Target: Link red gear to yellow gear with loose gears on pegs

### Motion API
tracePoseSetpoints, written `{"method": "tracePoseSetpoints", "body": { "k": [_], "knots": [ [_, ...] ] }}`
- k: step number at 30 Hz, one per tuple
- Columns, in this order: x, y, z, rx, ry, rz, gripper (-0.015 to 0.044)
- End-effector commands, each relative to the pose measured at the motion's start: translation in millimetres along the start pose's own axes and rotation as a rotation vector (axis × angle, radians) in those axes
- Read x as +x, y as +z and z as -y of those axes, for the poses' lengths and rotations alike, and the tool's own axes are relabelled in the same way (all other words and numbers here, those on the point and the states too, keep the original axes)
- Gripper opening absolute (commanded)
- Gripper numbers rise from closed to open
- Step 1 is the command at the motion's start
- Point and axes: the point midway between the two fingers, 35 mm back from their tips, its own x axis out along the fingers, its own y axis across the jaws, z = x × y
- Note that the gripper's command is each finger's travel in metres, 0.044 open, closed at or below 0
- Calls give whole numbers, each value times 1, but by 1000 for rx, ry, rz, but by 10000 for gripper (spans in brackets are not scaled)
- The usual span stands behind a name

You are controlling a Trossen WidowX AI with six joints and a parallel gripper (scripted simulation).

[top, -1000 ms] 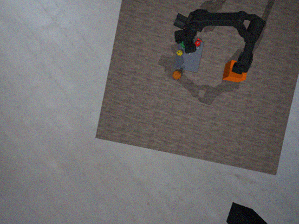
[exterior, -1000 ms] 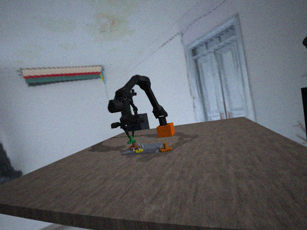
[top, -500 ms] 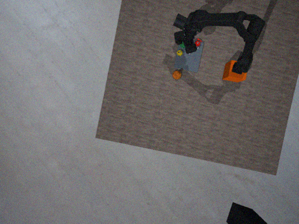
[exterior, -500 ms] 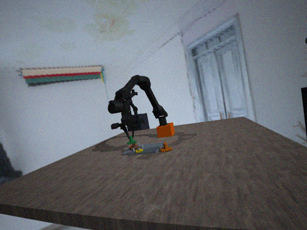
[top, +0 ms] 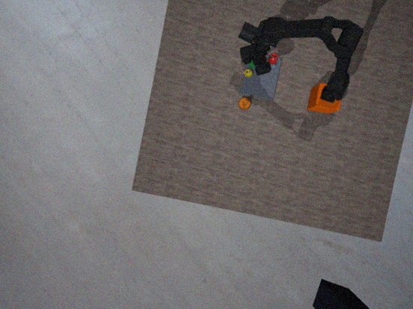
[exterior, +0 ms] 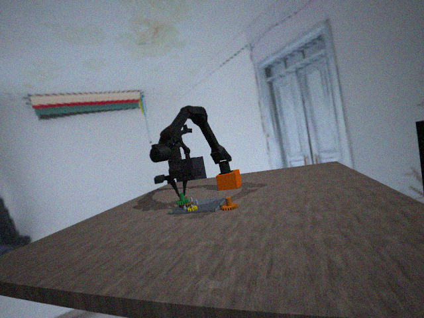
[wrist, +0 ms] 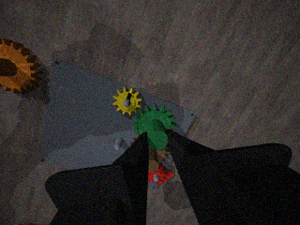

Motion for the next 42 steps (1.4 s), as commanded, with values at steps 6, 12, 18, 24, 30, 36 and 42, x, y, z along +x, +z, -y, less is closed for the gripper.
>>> {"method": "tracePoseSetpoints", "body": {
  "k": [6, 12, 18, 24, 30, 36, 42],
  "knots": [
    [19, -2, -2, 176, 5, -12, 0],
    [25, -3, -2, 274, 5, -12, 0],
    [21, -3, -1, 274, 5, -12, 0],
    [23, -2, -2, 154, 5, -12, 0],
    [23, -3, -3, 12, 6, -12, 0],
    [24, -3, -2, -78, 7, -11, 0],
    [25, -2, -1, -52, 6, -11, 0]
  ]
}}
